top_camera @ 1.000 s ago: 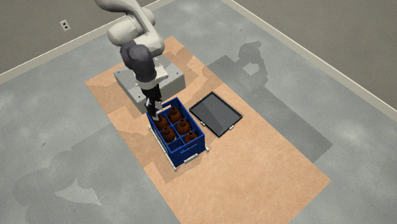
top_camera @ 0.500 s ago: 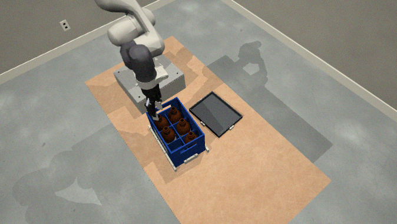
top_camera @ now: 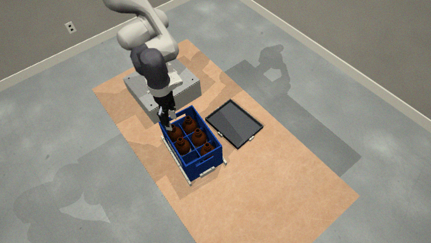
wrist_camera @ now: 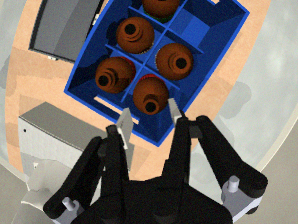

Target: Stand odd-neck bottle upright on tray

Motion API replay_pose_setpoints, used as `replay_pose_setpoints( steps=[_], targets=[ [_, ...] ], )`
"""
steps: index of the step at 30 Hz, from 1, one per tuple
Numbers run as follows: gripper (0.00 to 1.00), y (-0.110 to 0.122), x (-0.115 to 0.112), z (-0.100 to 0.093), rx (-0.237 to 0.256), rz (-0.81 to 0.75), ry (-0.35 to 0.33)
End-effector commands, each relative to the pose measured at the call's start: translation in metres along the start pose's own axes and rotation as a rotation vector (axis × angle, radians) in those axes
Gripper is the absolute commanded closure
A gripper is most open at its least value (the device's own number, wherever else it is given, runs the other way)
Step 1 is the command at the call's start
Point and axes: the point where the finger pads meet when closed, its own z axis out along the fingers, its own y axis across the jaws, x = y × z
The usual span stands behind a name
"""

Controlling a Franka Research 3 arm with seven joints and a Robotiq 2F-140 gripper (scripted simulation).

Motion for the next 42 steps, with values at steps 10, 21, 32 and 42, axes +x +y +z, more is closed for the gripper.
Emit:
replay_pose_setpoints(
  steps=[10,21,32,42],
  targets=[
    [0.56,0.001,-0.001,0.003,-0.001,-0.003,0.0],
    [0.56,0.001,-0.001,0.01,-0.001,-0.003,0.0],
    [0.56,0.001,-0.001,0.022,-0.001,-0.003,0.0],
    [0.56,0.001,-0.001,0.034,-0.001,-0.003,0.0]
  ],
)
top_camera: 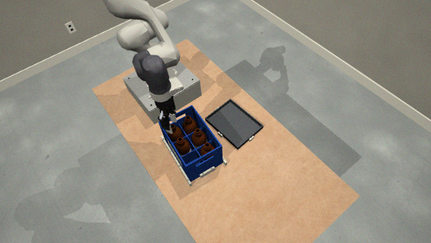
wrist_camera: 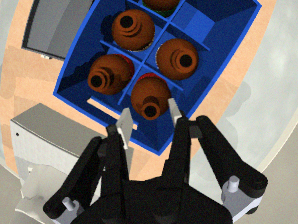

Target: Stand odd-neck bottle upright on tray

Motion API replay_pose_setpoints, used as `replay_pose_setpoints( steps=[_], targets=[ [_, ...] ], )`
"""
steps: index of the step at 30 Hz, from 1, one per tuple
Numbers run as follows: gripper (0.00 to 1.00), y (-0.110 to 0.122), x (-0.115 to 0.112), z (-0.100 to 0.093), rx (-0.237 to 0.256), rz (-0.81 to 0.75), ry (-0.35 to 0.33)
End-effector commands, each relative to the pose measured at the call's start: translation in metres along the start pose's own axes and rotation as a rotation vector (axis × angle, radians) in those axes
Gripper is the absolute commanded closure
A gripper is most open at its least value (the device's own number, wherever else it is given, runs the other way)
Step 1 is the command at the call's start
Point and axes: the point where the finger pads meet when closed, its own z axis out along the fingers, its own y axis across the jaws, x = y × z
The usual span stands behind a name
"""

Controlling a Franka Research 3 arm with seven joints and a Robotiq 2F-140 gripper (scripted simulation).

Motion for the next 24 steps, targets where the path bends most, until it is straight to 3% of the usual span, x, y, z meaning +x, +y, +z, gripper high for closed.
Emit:
replay_pose_setpoints(
  steps=[1,24],
  targets=[
    [0.56,0.0019,0.003,0.0035,-0.006,-0.005,0.01],
    [0.56,0.0019,0.0031,0.0115,-0.006,-0.005,0.01]
  ],
)
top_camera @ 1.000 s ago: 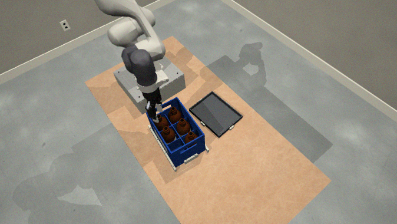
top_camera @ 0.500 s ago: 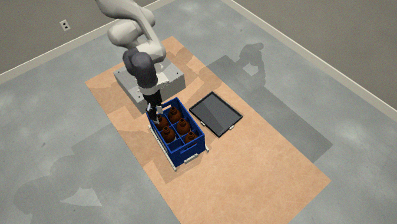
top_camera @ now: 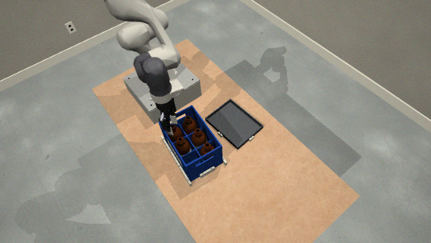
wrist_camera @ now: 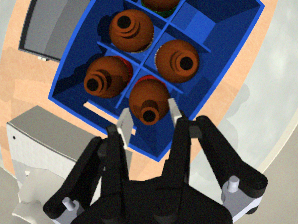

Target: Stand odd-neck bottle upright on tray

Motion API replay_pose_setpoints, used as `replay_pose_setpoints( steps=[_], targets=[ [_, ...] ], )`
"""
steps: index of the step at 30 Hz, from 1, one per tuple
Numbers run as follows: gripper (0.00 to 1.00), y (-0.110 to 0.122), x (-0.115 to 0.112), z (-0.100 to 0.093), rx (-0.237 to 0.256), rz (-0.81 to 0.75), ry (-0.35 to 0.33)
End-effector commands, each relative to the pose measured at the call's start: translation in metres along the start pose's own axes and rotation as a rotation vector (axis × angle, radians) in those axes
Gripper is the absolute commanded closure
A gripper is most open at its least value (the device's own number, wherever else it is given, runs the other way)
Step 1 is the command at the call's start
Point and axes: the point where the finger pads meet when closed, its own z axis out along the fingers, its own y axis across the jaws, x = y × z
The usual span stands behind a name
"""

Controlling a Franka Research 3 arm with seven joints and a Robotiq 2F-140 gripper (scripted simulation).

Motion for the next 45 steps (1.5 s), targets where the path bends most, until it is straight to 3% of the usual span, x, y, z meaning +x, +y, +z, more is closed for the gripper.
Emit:
replay_pose_setpoints(
  steps=[1,35,36,45],
  targets=[
    [0.56,-0.0002,0.0008,0.0006,0.0,-0.004,0.003],
    [0.56,-0.0002,0.0008,0.0006,0.0,-0.004,0.003],
    [0.9,-0.0002,0.0008,0.0006,0.0,-0.004,0.003],
    [0.9,-0.0002,0.0008,0.0006,0.0,-0.004,0.003]
  ],
)
